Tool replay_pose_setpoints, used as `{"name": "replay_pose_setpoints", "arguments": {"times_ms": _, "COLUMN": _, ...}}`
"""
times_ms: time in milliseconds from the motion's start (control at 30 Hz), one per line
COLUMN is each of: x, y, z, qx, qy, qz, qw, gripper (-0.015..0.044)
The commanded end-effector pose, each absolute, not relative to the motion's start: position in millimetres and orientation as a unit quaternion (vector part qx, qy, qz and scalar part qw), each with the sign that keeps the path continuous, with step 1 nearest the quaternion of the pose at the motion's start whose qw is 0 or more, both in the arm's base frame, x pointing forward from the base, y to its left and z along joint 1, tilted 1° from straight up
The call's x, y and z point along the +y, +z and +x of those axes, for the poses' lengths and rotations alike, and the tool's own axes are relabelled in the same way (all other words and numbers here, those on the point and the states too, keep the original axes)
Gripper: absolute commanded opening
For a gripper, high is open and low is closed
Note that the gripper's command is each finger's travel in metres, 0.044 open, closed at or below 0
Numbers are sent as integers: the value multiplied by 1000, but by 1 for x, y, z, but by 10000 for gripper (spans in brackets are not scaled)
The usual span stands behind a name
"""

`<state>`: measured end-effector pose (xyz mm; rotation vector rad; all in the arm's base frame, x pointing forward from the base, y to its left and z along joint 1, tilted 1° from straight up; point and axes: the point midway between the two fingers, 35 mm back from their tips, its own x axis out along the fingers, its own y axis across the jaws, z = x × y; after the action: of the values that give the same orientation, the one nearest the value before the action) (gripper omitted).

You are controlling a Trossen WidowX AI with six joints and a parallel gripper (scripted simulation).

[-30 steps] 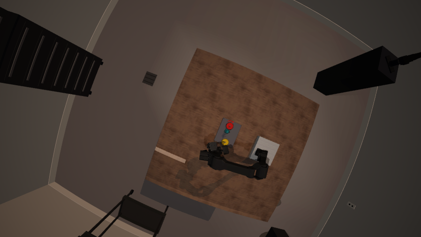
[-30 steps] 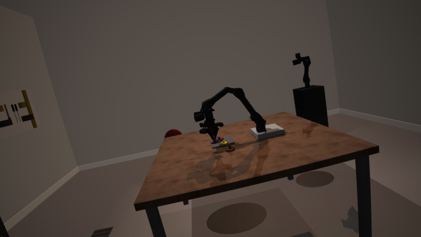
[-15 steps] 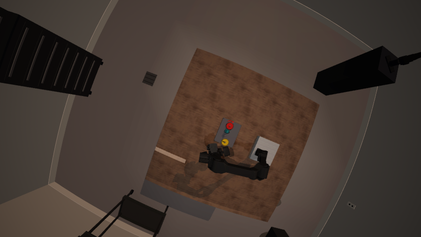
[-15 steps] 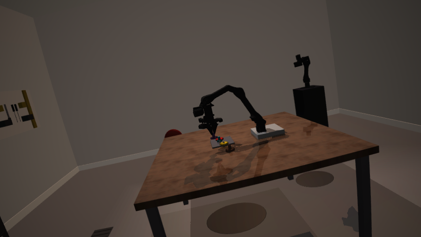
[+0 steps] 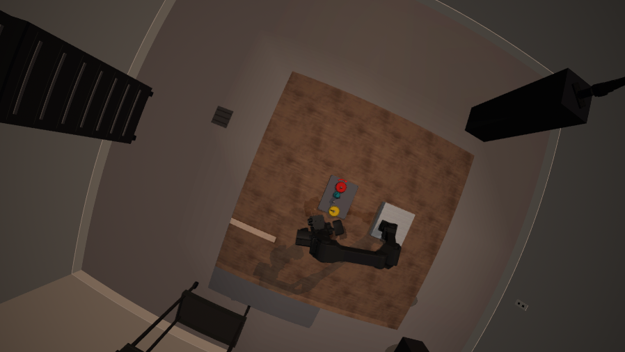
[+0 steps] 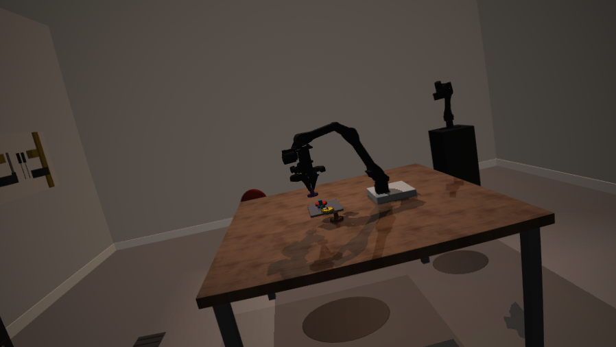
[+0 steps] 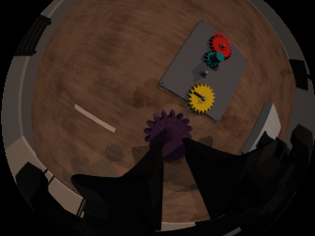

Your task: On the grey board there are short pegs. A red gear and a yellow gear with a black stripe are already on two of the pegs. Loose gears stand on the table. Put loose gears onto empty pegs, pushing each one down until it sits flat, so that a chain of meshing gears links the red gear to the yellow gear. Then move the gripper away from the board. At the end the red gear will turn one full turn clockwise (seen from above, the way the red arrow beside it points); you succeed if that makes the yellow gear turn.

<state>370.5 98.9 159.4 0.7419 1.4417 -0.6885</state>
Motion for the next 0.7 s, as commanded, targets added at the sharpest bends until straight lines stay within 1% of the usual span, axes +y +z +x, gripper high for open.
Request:
{"name": "replay_pose_setpoints", "arguments": {"times_ms": 0, "x": 99, "y": 173, "z": 368, "qx": 629, "qy": -299, "qz": 328, "qw": 638, "gripper": 0}}
{"name": "replay_pose_setpoints", "arguments": {"times_ms": 233, "x": 98, "y": 182, "z": 365, "qx": 629, "qy": -300, "qz": 328, "qw": 638, "gripper": 0}}
{"name": "replay_pose_setpoints", "arguments": {"times_ms": 667, "x": 80, "y": 169, "z": 366, "qx": 629, "qy": -300, "qz": 327, "qw": 638, "gripper": 0}}
